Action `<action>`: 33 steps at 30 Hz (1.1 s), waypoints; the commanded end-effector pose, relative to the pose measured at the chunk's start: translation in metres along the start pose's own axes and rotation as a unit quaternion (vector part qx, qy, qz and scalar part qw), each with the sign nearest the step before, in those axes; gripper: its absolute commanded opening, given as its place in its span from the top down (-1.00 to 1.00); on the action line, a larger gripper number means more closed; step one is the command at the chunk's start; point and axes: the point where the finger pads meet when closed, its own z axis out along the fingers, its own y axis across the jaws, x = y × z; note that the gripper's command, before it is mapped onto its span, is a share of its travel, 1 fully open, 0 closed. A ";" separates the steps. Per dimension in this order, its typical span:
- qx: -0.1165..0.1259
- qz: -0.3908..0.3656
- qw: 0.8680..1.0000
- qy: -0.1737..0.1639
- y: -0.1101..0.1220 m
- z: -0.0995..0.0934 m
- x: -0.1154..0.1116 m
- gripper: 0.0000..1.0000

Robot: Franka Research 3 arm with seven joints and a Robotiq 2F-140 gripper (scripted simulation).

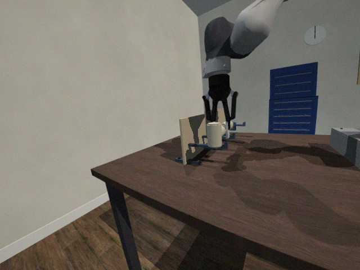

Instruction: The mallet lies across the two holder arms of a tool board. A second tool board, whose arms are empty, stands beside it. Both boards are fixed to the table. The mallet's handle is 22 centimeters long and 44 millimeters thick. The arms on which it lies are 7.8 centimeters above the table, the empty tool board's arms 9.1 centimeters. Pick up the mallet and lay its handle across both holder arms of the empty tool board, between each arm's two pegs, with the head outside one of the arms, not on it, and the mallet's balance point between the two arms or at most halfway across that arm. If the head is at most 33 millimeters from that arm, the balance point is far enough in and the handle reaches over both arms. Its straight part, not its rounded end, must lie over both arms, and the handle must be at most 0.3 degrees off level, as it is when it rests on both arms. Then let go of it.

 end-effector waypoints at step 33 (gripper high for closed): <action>0.001 -0.003 1.000 0.000 -0.016 -0.083 0.301 1.00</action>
